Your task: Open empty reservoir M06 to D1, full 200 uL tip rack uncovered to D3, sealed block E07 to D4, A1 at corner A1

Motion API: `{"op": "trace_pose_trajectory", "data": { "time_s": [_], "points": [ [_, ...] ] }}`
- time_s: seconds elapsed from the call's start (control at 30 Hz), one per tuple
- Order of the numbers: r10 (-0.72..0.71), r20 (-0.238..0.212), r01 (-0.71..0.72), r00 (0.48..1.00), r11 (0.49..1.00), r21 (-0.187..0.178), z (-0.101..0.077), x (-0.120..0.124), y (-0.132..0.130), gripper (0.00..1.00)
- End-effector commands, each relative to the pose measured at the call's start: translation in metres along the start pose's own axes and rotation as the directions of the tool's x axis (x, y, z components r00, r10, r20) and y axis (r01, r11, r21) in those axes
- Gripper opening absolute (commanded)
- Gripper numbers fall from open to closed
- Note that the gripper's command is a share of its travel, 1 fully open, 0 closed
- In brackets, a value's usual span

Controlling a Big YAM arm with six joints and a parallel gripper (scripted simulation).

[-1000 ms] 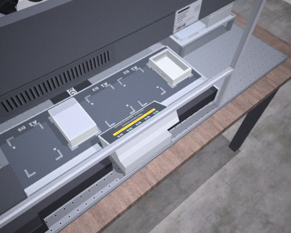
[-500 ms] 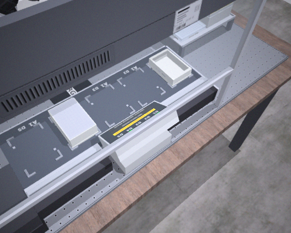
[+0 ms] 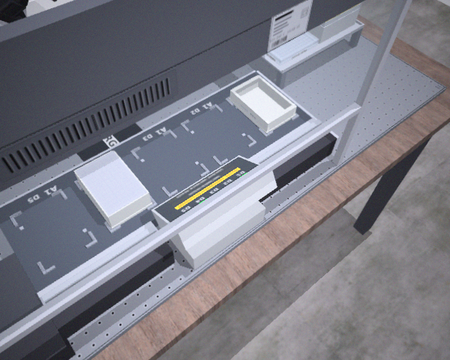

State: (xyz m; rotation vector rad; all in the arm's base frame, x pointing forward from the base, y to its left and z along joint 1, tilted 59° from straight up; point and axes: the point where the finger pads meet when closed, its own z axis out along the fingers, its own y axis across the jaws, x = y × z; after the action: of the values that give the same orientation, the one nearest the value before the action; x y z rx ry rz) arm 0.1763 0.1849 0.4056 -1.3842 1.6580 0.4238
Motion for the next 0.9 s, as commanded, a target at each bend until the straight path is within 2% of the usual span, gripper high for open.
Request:
{"op": "trace_pose_trajectory", "data": {
  "time_s": [0.0, 0.17, 0.2, 0.27, 0.3, 0.67, 0.73, 0.77, 0.8, 0.87],
  "points": [
    [-0.051, 0.012, 0.050, 0.999, 0.998, 0.041, -0.015, 0.009, -0.001, 1.00],
    [-0.054, 0.015, 0.053, 0.998, 0.998, 0.045, -0.017, 0.013, -0.002, 1.00],
    [-0.098, 0.058, 0.094, 0.994, 0.994, 0.064, -0.030, -0.010, -0.004, 1.00],
    [-0.098, 0.058, 0.094, 0.994, 0.994, 0.064, -0.030, -0.010, -0.004, 1.00],
    [-0.053, 0.031, 0.052, 0.998, 0.998, 0.041, -0.014, 0.010, 0.004, 1.00],
    [-0.038, 0.044, 0.037, 0.998, 0.999, 0.036, -0.014, 0.013, 0.057, 1.00],
    [-0.038, 0.044, 0.037, 0.998, 0.999, 0.036, -0.014, 0.013, 0.057, 1.00],
    [-0.039, 0.073, 0.036, 0.997, 0.998, 0.048, -0.025, 0.002, 0.057, 1.00],
    [-0.034, 0.046, 0.032, 0.998, 0.999, 0.034, -0.014, 0.014, 0.066, 1.00],
    [-0.030, 0.031, 0.029, 0.999, 0.999, 0.026, -0.013, 0.019, 0.077, 1.00]
  ]
}}
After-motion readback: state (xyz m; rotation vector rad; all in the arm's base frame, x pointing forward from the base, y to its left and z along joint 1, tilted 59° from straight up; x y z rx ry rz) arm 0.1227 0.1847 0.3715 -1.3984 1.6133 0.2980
